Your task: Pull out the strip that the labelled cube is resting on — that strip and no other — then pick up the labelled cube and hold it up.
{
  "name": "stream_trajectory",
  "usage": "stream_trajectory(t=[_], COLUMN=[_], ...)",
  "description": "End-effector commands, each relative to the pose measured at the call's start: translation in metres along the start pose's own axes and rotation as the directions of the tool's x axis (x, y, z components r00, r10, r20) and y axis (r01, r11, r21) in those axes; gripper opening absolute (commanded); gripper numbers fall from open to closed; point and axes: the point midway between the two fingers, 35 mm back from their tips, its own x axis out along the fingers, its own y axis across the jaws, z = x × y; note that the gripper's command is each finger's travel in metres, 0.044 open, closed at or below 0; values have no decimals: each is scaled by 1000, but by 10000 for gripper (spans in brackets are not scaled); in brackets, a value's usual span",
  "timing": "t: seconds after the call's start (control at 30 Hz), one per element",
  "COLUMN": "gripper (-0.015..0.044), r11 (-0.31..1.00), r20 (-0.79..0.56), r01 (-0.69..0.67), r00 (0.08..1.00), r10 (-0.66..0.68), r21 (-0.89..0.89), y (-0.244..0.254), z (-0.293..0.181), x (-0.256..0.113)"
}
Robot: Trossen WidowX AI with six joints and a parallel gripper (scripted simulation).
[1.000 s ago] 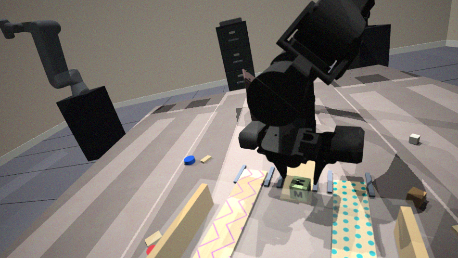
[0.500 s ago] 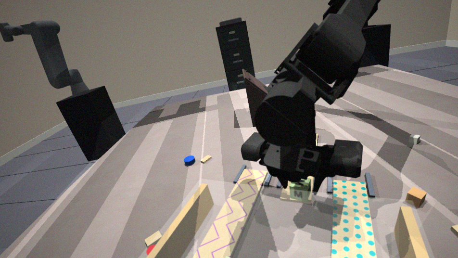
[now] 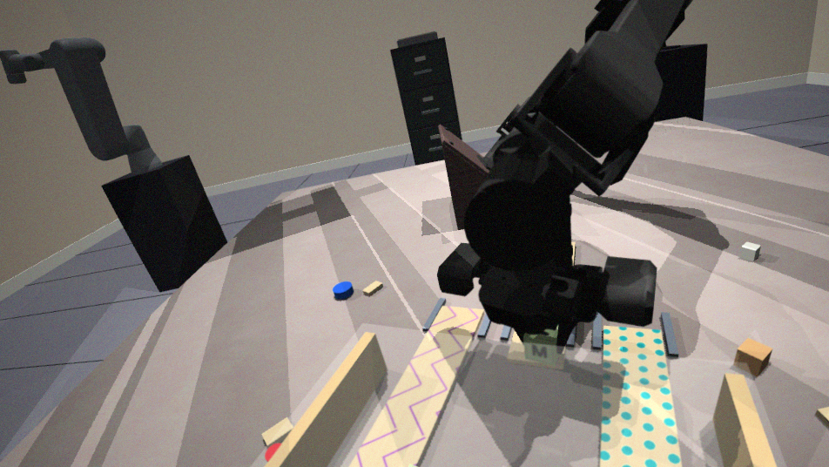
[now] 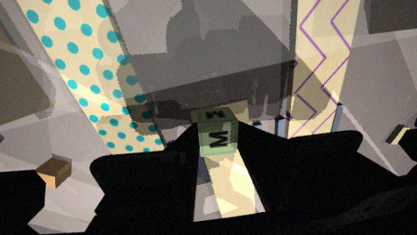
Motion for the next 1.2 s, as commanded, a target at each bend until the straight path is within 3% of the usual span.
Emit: stream_trajectory(t=[0.0,0.1,0.53,1.17], gripper=[72,0,0,0], r11=[1000,1000,1000,1000], r20=[0,0,-2,-4], r01=[0,0,0,0], r00=[1000,1000,1000,1000], r10=[0,0,0,0], r21=[0,0,6,8], y=[0,-1,-28,-50], z=[0,-2,-50,-90], x=[0,-3,-41,-43])
